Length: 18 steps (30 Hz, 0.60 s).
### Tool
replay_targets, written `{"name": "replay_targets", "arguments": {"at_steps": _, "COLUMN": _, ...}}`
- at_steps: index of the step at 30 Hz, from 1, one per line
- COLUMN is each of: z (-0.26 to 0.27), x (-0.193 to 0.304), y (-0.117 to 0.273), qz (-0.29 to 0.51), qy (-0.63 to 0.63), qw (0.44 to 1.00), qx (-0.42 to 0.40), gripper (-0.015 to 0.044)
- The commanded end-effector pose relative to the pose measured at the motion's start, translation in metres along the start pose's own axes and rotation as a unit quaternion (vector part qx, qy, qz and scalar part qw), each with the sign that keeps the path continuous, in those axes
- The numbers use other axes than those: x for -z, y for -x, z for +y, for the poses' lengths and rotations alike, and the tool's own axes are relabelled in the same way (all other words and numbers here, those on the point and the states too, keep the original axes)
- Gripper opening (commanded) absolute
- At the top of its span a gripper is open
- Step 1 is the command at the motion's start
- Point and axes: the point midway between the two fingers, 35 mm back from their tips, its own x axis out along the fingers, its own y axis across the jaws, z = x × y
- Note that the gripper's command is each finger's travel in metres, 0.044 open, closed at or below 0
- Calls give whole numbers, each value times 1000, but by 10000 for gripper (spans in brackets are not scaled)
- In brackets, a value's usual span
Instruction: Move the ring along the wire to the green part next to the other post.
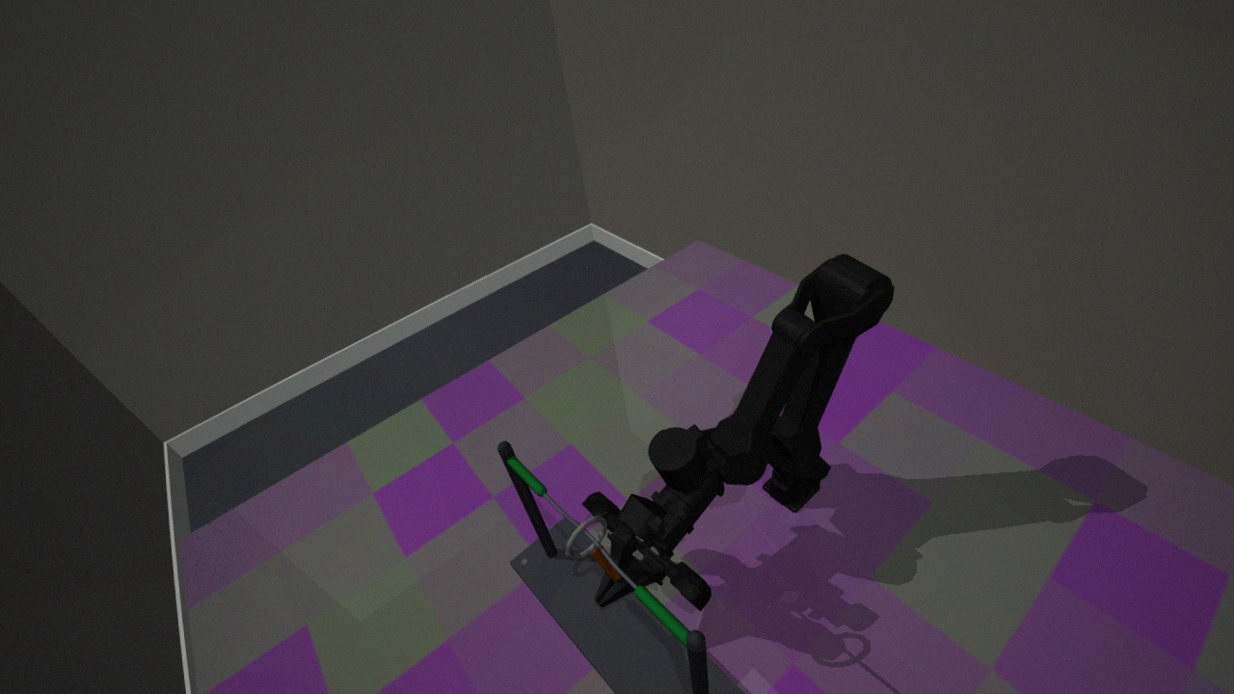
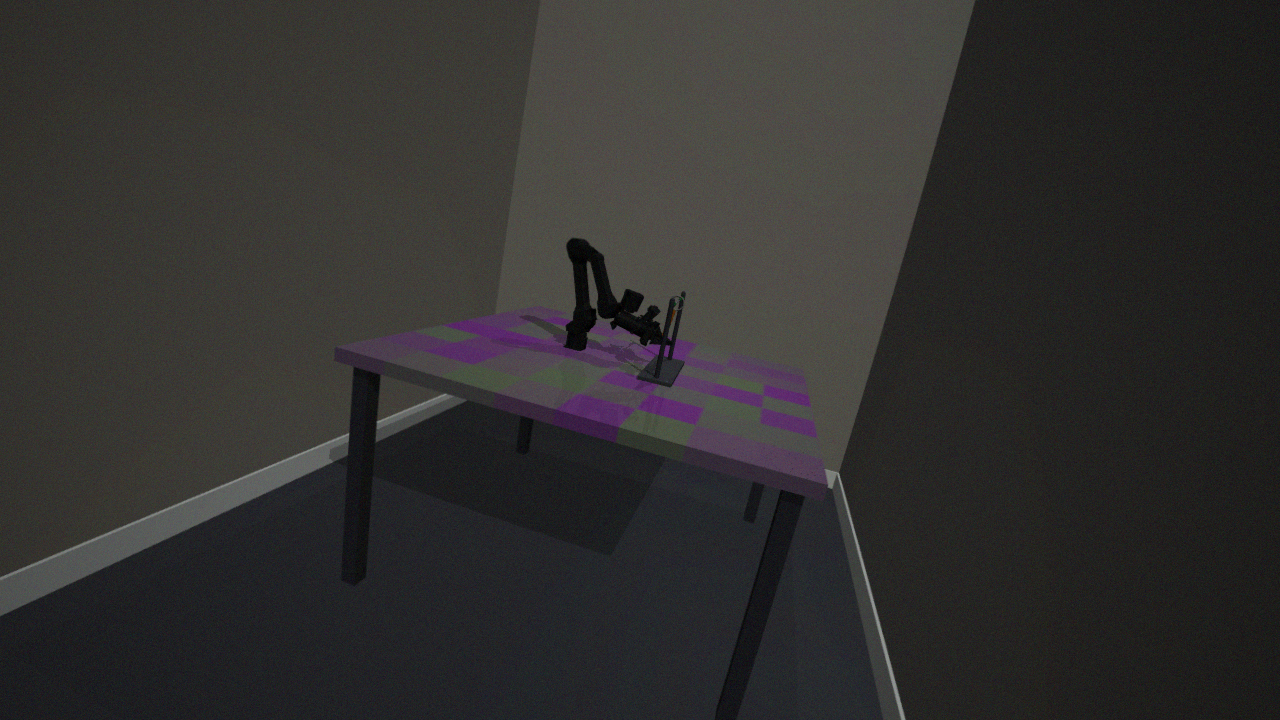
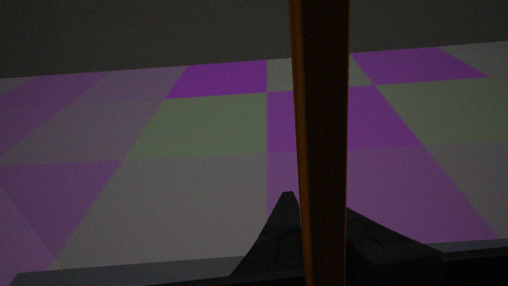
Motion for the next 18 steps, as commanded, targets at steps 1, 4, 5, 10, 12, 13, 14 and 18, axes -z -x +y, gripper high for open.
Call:
{"name": "replay_targets", "arguments": {"at_steps": 1, "z": 8, "x": 1, "y": 5, "qz": 19, "qy": -20, "qw": 1000, "qx": 8, "gripper": -150}}
{"name": "replay_targets", "arguments": {"at_steps": 4, "z": 16, "x": 1, "y": 9, "qz": 30, "qy": -39, "qw": 999, "qx": 15, "gripper": -150}}
{"name": "replay_targets", "arguments": {"at_steps": 5, "z": 20, "x": 1, "y": 10, "qz": 33, "qy": -46, "qw": 998, "qx": 17, "gripper": -150}}
{"name": "replay_targets", "arguments": {"at_steps": 10, "z": 35, "x": 0, "y": 12, "qz": 39, "qy": -76, "qw": 996, "qx": 28, "gripper": -150}}
{"name": "replay_targets", "arguments": {"at_steps": 12, "z": 38, "x": -1, "y": 11, "qz": 39, "qy": -84, "qw": 995, "qx": 30, "gripper": -150}}
{"name": "replay_targets", "arguments": {"at_steps": 13, "z": 41, "x": -1, "y": 11, "qz": 39, "qy": -87, "qw": 995, "qx": 31, "gripper": -150}}
{"name": "replay_targets", "arguments": {"at_steps": 14, "z": 43, "x": -1, "y": 11, "qz": 38, "qy": -90, "qw": 995, "qx": 32, "gripper": -150}}
{"name": "replay_targets", "arguments": {"at_steps": 18, "z": 49, "x": -3, "y": 11, "qz": 38, "qy": -98, "qw": 994, "qx": 34, "gripper": -150}}
